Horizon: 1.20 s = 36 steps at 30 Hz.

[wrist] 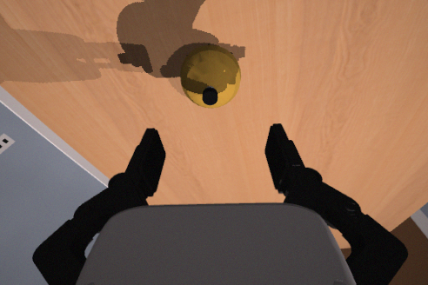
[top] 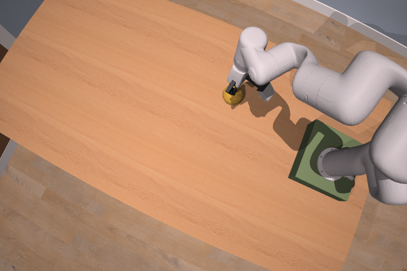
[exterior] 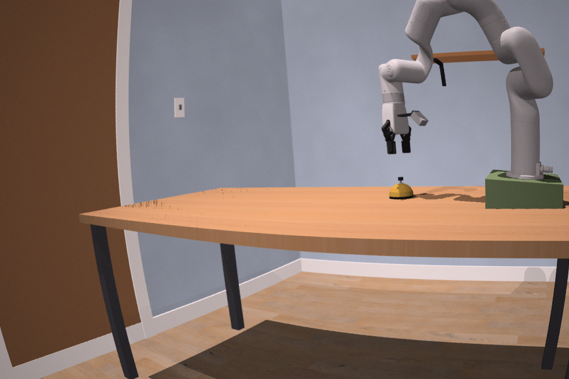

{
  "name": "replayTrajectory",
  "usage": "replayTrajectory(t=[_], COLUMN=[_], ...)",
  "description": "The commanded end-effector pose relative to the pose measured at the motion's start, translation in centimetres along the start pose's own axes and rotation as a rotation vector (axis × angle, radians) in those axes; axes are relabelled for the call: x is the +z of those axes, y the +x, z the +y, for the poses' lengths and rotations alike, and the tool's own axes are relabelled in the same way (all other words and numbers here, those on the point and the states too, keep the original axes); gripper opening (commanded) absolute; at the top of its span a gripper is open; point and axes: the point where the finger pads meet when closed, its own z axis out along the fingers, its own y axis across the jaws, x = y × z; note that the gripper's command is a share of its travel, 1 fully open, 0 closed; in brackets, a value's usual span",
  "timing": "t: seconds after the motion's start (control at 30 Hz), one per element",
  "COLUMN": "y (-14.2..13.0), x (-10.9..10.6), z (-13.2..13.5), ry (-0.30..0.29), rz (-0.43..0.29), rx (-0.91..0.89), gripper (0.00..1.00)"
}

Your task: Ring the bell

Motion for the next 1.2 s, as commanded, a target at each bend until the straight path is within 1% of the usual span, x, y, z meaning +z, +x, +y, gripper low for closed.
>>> replayTrajectory(t=[0.0,0.23,0.27,1.17], y=[-0.39,-0.4,-0.4,-0.4], x=[-0.35,-0.35,-0.35,-0.35], z=[-0.43,-0.44,-0.44,-0.44], ry=[0.001,0.001,0.001,0.001], rz=[-0.016,-0.016,-0.016,-0.016], rx=[0.0,0.0,0.0,0.0], gripper=[1.0,1.0,0.0,0.0])
